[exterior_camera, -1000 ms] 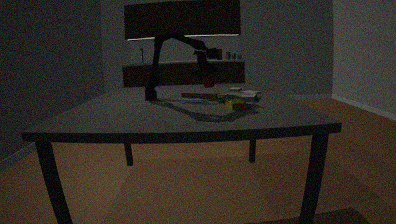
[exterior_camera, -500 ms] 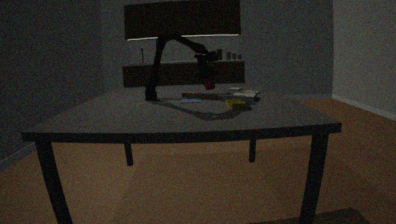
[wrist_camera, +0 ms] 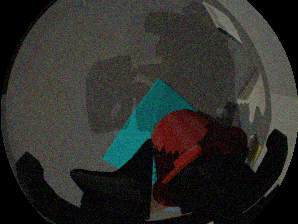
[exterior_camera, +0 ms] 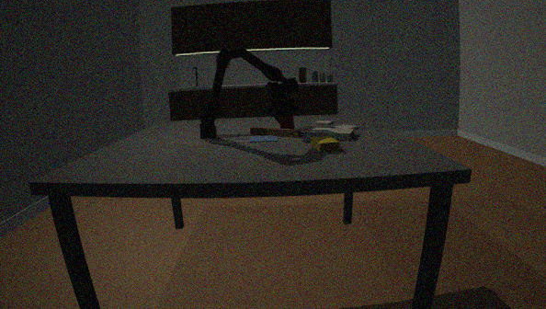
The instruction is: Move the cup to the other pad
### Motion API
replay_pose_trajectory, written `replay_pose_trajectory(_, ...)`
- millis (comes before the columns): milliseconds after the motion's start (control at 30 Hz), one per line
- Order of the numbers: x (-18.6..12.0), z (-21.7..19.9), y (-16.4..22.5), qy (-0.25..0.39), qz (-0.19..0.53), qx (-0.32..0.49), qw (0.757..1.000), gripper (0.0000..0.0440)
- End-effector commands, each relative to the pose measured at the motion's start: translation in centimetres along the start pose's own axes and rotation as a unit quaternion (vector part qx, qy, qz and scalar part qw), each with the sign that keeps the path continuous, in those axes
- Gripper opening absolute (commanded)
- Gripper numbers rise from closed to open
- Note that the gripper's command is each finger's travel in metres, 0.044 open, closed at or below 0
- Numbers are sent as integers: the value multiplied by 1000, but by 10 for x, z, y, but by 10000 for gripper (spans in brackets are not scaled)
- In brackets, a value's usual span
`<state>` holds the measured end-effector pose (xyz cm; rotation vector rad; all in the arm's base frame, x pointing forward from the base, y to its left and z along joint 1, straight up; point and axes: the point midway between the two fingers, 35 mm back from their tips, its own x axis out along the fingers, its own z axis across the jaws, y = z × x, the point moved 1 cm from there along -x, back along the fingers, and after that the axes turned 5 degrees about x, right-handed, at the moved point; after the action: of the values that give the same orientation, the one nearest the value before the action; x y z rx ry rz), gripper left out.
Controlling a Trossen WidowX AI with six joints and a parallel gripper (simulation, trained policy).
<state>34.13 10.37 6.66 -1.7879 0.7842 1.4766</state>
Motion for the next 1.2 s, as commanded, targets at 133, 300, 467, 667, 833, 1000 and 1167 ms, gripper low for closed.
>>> replay_pose_trajectory(133, -6, -4, -3, 2, -23, 15, 1000, 107)
replay_pose_trajectory(300, -16, -5, -3, -2, -41, 16, 999, 115)
replay_pose_trajectory(467, -25, -3, 3, -7, -48, 16, 999, 132)
replay_pose_trajectory(667, -37, -2, 8, -11, -62, 17, 998, 157)
replay_pose_trajectory(833, -49, -2, 11, -12, -78, 18, 997, 183)
replay_pose_trajectory(1000, -63, -3, 12, -11, -96, 21, 995, 213)
replay_pose_trajectory(1167, -79, -6, 11, -5, -120, 22, 993, 250)
